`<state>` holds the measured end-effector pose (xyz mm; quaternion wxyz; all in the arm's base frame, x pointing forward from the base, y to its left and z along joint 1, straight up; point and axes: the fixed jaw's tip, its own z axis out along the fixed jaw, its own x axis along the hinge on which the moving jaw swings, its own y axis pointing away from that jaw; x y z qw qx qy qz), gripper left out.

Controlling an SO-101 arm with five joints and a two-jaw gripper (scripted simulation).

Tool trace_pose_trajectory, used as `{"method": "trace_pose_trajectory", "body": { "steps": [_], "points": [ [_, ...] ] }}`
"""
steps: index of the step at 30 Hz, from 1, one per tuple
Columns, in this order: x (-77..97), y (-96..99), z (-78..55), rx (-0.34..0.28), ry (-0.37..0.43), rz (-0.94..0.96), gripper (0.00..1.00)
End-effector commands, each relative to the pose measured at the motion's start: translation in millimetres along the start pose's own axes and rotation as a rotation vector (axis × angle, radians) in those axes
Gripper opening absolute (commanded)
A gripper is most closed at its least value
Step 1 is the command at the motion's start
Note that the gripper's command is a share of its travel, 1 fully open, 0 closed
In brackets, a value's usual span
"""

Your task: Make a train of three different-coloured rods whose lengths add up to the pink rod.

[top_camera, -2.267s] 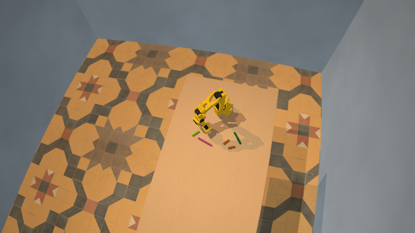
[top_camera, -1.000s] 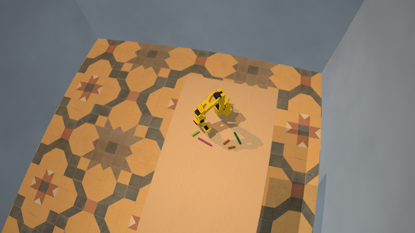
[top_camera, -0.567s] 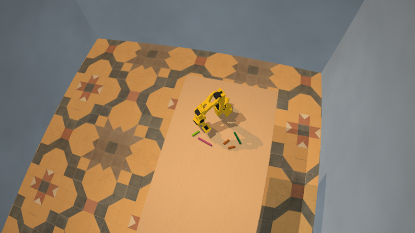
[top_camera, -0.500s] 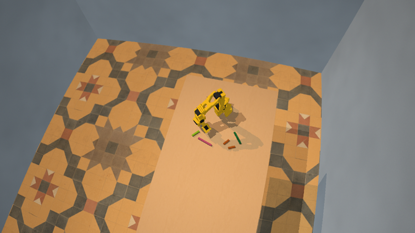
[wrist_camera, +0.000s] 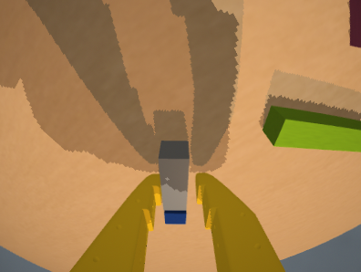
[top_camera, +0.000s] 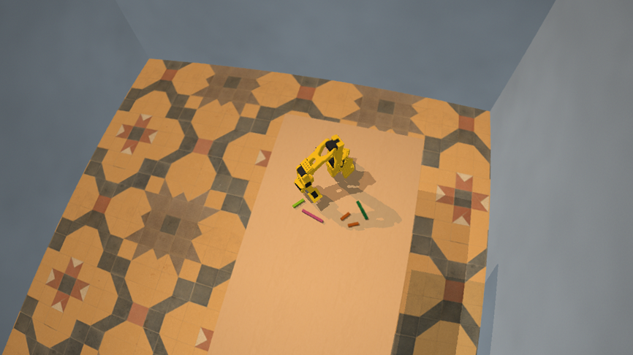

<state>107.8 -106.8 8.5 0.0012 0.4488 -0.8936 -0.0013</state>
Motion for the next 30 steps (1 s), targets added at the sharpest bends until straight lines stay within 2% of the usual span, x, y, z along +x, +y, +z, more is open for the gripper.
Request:
{"method": "trace_pose_trajectory", "body": {
  "steps": [1,12,24,30],
  "points": [
    [0.6,-7.7,-5.6,0.049,0.005,0.003,0.09],
    [0.6,-7.7,-5.6,0.049,0.005,0.003,0.16],
    [0.6,-7.7,-6.0,0.049,0.005,0.003,0.17],
    [0.7,-8.4,-11.5,0.049,0.005,0.003,0.17]
  ]
}}
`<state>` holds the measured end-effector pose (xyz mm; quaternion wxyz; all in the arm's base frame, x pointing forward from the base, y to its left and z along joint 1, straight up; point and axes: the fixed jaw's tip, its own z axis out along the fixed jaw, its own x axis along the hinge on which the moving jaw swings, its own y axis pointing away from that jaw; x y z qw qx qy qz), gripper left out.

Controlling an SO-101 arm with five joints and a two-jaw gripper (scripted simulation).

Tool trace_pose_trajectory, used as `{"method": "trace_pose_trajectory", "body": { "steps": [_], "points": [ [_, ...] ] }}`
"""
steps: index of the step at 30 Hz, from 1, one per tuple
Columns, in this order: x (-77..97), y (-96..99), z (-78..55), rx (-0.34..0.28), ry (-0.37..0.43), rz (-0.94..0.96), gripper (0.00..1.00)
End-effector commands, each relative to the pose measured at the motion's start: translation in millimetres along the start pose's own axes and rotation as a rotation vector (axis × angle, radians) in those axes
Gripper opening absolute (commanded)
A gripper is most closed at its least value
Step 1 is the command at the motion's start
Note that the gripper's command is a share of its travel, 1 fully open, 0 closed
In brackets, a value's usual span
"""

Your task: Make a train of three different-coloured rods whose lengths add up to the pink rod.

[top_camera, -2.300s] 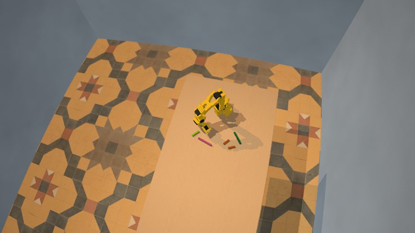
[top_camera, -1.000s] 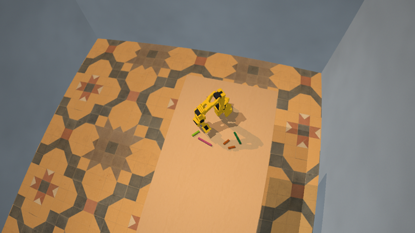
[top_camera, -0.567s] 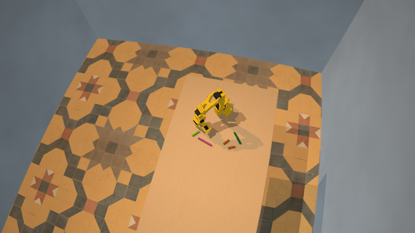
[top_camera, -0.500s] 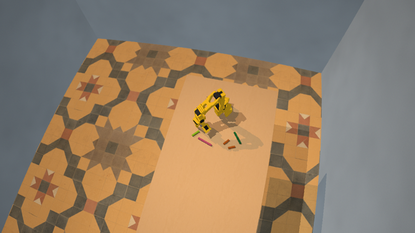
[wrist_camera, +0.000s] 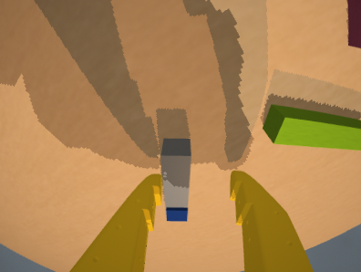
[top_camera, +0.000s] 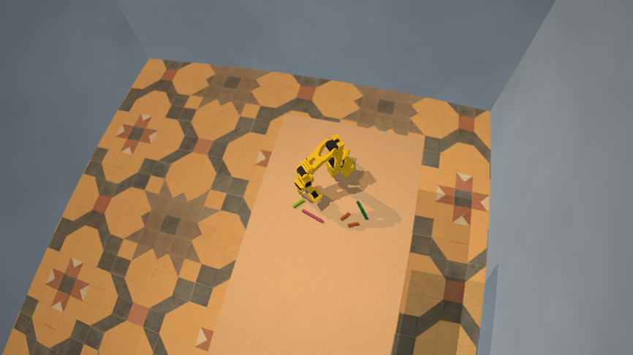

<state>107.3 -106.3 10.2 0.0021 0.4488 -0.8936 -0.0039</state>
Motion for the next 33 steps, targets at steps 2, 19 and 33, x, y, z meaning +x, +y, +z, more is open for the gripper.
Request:
{"method": "trace_pose_trajectory", "body": {
  "steps": [2,19,33],
  "points": [
    [0.9,-9.2,-11.9,0.054,0.006,0.003,0.17],
    [0.6,-6.6,-51.3,0.054,0.006,0.003,0.17],
    [0.5,-5.9,-54.2,0.054,0.006,0.003,0.17]
  ]
}}
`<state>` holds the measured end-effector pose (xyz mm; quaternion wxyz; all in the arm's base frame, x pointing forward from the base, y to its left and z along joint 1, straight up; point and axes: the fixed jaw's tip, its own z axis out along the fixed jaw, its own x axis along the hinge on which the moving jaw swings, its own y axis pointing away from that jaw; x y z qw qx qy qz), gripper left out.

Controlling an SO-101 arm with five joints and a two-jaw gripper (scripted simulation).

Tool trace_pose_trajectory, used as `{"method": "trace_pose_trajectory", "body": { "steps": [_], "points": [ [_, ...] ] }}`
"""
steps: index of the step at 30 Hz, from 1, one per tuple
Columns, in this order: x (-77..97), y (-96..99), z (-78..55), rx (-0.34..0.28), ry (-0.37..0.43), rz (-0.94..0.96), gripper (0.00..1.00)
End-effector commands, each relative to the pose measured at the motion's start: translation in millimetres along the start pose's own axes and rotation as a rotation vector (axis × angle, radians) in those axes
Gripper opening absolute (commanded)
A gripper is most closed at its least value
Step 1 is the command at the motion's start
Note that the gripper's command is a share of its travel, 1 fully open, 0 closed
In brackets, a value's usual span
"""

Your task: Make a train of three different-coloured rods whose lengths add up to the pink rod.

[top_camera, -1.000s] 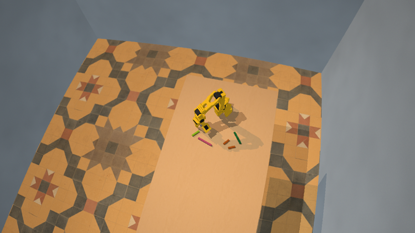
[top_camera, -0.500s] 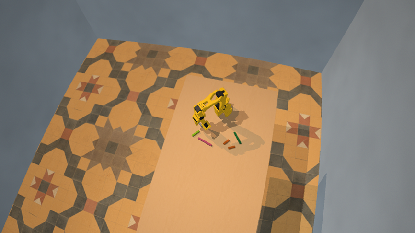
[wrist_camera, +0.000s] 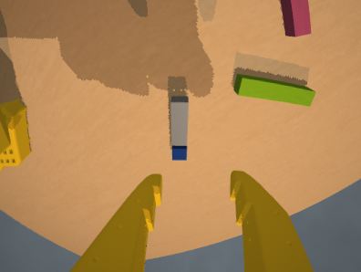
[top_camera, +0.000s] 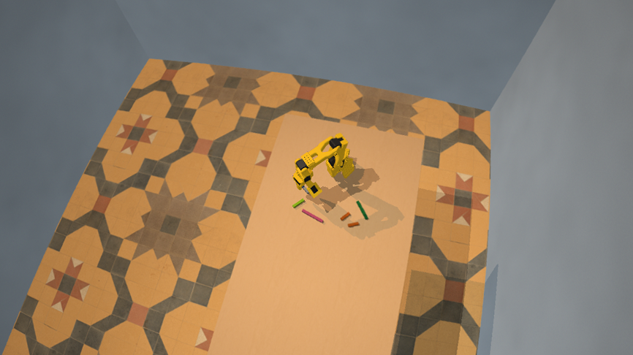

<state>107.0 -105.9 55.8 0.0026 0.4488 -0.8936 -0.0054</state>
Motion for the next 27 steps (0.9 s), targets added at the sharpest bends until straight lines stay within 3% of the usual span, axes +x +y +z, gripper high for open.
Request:
{"method": "trace_pose_trajectory", "body": {
  "steps": [1,19,27],
  "points": [
    [0.6,-6.7,-8.6,0.057,0.006,0.003,0.17],
    [0.5,-7.8,-8.8,0.057,0.007,-0.025,0.17],
    [0.1,-13.8,-10.0,0.057,0.01,-0.178,0.17]
  ]
}}
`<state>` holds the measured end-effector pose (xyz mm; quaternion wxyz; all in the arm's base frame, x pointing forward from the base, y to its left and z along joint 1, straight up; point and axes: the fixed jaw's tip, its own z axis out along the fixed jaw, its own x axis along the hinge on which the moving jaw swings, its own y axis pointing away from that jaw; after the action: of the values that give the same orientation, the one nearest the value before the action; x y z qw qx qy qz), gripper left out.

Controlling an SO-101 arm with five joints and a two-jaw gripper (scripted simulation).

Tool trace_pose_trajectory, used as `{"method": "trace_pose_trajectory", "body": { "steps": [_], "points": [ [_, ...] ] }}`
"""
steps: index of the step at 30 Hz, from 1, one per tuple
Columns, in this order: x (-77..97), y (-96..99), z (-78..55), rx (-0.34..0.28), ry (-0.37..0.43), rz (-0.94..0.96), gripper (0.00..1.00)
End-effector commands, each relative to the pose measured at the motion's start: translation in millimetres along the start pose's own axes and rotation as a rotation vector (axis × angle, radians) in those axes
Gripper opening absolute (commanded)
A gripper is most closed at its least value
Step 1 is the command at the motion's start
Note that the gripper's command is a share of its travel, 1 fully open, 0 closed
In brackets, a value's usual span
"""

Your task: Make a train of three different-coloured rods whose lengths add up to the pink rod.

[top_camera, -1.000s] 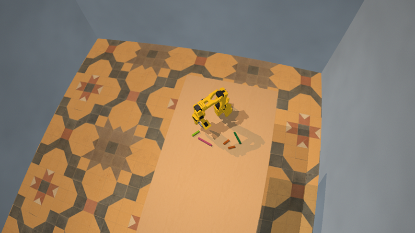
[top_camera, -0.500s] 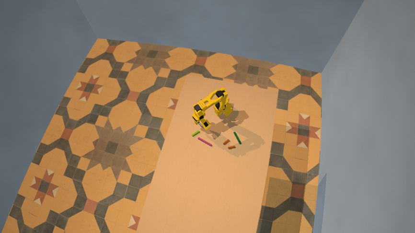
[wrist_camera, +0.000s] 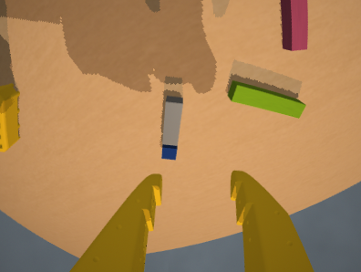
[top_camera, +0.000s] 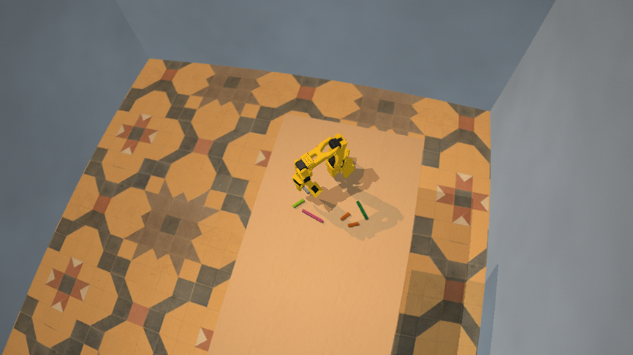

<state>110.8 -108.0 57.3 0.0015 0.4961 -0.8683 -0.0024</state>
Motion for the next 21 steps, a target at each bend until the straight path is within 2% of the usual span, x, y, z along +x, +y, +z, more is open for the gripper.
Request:
{"method": "trace_pose_trajectory", "body": {
  "steps": [1,7,9,21],
  "points": [
    [1.8,-10.7,-8.6,0.05,0.012,-0.1,0.17],
    [1.7,-19.6,-9.6,0.048,0.017,-0.319,0.18],
    [1.7,-19.6,-9.6,0.048,0.017,-0.319,0.18],
    [0.1,-38.9,-10.1,0.045,0.026,-0.771,0.18]
  ]
}}
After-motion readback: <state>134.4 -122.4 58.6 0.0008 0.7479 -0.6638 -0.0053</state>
